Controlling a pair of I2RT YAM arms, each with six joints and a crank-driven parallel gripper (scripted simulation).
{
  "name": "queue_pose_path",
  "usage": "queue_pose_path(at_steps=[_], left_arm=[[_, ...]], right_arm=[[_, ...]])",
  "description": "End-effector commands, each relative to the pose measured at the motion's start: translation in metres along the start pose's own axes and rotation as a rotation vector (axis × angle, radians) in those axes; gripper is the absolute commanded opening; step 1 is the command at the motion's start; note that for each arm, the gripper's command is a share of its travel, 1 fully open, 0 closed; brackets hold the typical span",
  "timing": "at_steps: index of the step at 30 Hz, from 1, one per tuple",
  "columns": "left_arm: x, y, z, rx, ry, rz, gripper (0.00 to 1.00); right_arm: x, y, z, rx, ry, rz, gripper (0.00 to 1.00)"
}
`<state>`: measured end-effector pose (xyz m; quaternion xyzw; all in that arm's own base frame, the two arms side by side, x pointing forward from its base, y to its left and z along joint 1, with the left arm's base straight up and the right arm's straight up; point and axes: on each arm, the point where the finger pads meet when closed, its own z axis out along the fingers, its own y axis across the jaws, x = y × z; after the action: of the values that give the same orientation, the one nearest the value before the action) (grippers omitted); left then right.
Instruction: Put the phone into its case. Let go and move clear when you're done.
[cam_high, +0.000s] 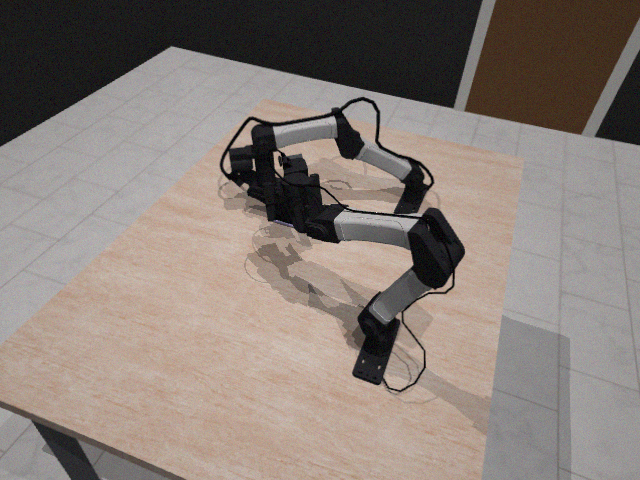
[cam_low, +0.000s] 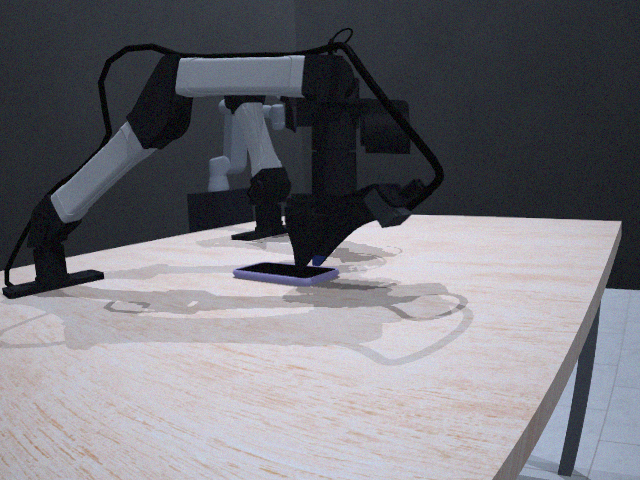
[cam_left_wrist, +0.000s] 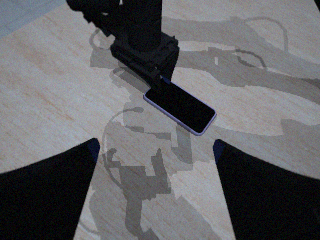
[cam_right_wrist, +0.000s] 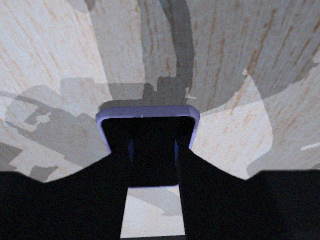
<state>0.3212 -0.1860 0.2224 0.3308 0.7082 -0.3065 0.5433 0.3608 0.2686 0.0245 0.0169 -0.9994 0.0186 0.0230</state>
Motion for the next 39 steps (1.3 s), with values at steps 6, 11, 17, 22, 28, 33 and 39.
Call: queue_pose_path(at_steps=[6,11,17,22,28,33,39], left_arm=[[-0.021,-0.003,0.000,0.080,-0.040,0.095,1.00],[-0.022,0.005,0.001,0.103,-0.041,0.118,1.00],[-0.023,0.008,0.002,0.087,-0.043,0.110,1.00],[-0.023,0.008,0.002,0.087,-0.042,0.109,1.00],[-0.023,0.008,0.002,0.087,-0.042,0.109,1.00],[-0.023,0.008,0.002,0.087,-0.042,0.109,1.00],[-0.023,0.008,0.002,0.087,-0.042,0.109,1.00]], right_arm=[[-0.004,0.002,-0.011,-0.008,-0.029,-0.013,0.37],[-0.004,0.002,-0.011,-0.008,-0.030,-0.013,0.37],[-0.004,0.002,-0.011,-0.008,-0.030,-0.013,0.37],[-0.001,0.004,-0.005,0.006,-0.006,-0.017,0.37],[-0.004,0.006,-0.037,-0.034,-0.059,-0.014,0.37],[-0.004,0.007,-0.036,-0.036,-0.062,-0.005,0.37],[-0.005,0.011,-0.038,-0.053,-0.087,0.002,0.37]])
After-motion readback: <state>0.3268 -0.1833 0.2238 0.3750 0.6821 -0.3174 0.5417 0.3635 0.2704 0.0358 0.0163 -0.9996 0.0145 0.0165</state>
